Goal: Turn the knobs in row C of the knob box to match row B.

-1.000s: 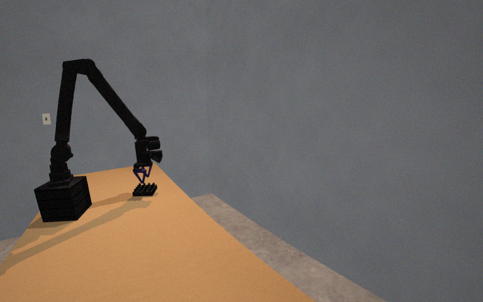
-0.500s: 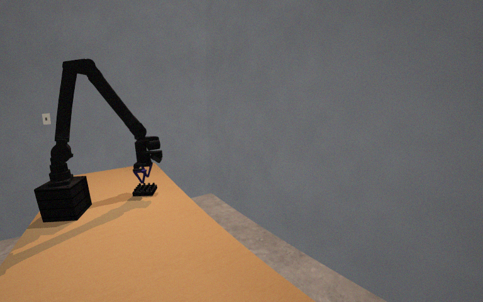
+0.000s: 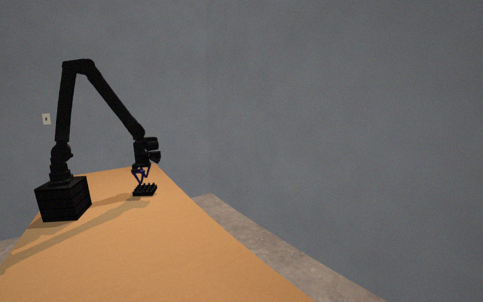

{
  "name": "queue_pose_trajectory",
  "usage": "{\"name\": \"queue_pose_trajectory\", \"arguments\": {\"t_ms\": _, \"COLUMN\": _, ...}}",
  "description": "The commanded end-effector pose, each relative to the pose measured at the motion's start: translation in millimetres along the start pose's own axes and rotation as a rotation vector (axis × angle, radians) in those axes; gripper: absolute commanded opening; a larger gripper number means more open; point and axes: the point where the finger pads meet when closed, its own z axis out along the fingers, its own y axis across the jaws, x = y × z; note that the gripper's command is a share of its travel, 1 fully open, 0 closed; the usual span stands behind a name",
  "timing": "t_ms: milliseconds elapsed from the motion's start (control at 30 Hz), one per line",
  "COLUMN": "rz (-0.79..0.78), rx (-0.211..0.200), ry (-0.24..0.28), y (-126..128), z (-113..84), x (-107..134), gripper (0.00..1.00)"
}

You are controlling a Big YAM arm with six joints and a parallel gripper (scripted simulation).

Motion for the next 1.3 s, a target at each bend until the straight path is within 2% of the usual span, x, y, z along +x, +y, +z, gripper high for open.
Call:
{"name": "queue_pose_trajectory", "arguments": {"t_ms": 0, "rz": 0.004, "rx": -0.025, "ry": -0.039, "y": 9.1, "z": -11.1, "x": -2.0, "gripper": 1.00}}
{"name": "queue_pose_trajectory", "arguments": {"t_ms": 800, "rz": 0.006, "rx": -0.020, "ry": -0.031, "y": 7.2, "z": -6.9, "x": 39.1, "gripper": 1.00}}
{"name": "queue_pose_trajectory", "arguments": {"t_ms": 1267, "rz": 0.007, "rx": -0.019, "ry": -0.029, "y": 7.1, "z": -7.4, "x": 39.4, "gripper": 1.00}}
